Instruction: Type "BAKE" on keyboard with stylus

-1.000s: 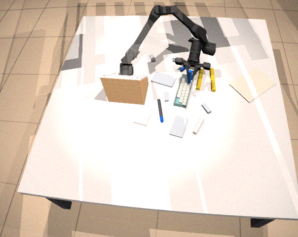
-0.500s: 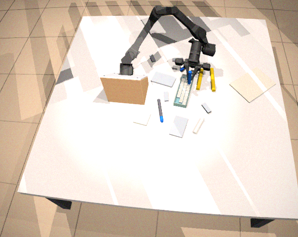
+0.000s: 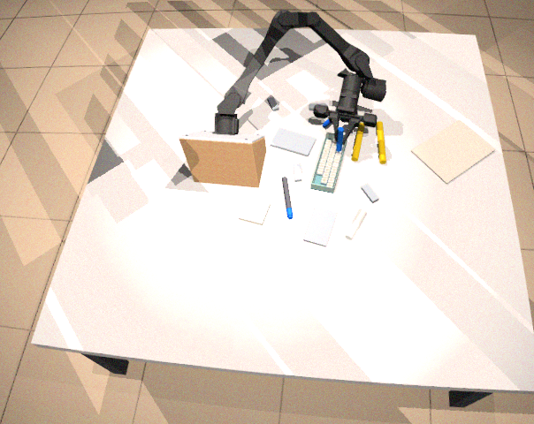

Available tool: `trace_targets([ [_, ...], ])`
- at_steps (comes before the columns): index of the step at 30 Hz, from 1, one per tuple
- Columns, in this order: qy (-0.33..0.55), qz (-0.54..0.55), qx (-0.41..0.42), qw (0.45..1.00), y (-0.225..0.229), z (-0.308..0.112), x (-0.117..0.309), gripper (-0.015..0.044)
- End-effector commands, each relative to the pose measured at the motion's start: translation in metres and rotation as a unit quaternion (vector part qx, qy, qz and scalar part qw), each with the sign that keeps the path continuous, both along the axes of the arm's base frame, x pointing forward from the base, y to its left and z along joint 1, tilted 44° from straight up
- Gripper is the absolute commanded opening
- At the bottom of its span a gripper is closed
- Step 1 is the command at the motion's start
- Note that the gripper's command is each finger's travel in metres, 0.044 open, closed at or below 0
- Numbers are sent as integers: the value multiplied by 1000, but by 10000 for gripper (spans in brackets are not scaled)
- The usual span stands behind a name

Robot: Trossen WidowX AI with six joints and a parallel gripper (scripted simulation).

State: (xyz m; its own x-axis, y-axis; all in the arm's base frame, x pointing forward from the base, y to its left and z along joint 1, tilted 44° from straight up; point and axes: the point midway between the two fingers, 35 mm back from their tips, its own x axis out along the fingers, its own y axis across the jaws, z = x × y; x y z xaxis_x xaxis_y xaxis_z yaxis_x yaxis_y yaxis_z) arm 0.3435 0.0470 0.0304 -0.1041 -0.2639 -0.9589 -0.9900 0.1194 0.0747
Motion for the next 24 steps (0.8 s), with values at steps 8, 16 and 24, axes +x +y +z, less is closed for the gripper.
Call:
trace_targets([
  [8,0,-2,2,1000,-22,22,-1,81],
  [16,0,-2,2,1000,-26,27,-1,81],
  [24,0,-6,5,1000,-24,24,-2,81],
])
